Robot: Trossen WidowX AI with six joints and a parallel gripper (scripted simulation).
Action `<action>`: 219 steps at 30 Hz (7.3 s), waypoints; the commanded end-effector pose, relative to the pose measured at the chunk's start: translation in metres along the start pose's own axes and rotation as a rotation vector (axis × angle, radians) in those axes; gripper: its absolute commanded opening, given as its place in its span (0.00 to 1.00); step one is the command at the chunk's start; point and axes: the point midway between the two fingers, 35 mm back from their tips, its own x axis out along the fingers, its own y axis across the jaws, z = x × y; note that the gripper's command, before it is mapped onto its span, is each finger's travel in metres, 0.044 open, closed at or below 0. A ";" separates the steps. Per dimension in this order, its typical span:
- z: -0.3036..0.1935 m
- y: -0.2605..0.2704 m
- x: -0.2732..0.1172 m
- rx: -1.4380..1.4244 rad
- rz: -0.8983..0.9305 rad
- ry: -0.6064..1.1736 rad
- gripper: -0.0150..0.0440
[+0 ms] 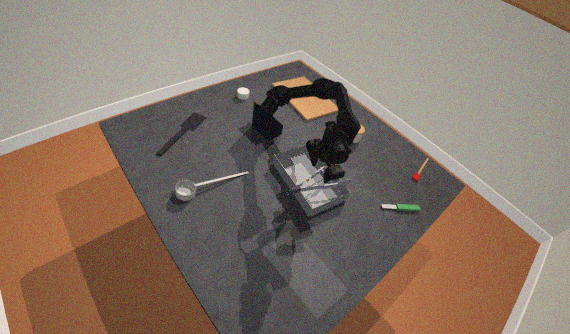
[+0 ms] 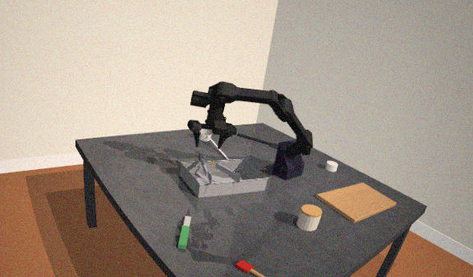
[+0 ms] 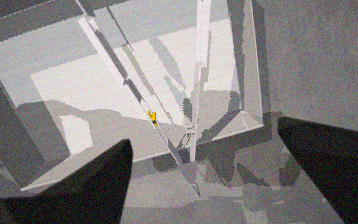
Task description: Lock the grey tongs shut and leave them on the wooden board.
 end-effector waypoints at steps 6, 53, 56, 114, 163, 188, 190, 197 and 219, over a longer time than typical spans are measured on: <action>0.010 0.005 0.017 -0.100 0.062 -0.017 1.00; 0.013 0.015 0.068 -0.099 0.061 -0.017 1.00; 0.013 0.015 0.073 -0.100 0.061 -0.018 1.00; 0.013 0.022 0.114 -0.102 0.064 -0.017 0.54; 0.010 0.015 0.016 -0.099 0.063 -0.017 0.00; 0.109 0.041 0.010 -0.262 0.060 0.008 0.00; 0.122 0.046 0.010 -0.284 0.059 0.009 0.00; 0.165 0.068 0.007 -0.363 0.054 0.013 0.00; 0.276 0.167 0.001 -0.611 0.051 -0.010 0.00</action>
